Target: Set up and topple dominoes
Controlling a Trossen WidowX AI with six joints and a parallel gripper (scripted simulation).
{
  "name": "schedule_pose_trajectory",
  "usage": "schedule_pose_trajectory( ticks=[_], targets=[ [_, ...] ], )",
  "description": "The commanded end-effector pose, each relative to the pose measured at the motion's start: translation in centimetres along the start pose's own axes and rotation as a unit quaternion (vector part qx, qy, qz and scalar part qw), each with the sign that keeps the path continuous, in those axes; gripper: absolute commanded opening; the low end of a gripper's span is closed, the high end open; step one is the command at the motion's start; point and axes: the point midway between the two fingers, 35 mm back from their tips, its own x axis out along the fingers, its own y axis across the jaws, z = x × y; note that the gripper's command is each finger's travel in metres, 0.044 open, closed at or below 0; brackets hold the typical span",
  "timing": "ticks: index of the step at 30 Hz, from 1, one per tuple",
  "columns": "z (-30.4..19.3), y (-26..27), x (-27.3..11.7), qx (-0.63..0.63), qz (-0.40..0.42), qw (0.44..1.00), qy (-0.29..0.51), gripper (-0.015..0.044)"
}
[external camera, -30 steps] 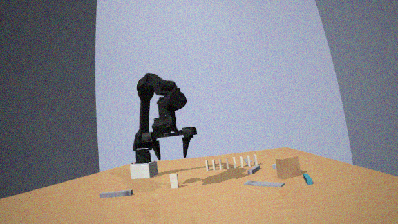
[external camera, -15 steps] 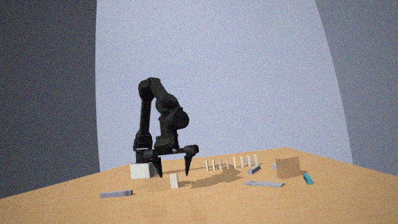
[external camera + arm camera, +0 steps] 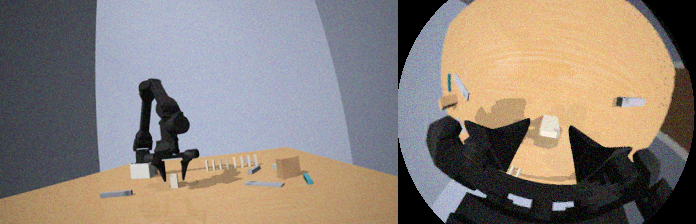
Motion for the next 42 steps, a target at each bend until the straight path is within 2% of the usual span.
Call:
schedule_pose_trajectory(
  ticks=[1,5,15,24,31,36,42],
  targets=[
    [0.0,0.0,0.1,0.002,-0.001,1.0,-0.001,0.0204],
    [0.0,0.0,0.1,0.002,-0.001,1.0,-0.001,0.0107],
    [0.1,0.0,-0.2,0.002,-0.001,1.0,-0.001,0.0107],
    [0.1,0.1,-13.0,0.0,0.0,1.0,0.0,0.0107],
    [-0.2,0.2,-13.6,-0.006,0.0,1.0,0.0,0.0107],
    [-6.2,3.7,-13.7,-0.181,0.0,0.983,0.001,0.0107],
    [-15.2,6.1,-13.8,-0.415,0.003,0.91,0.003,0.0107]
  ],
)
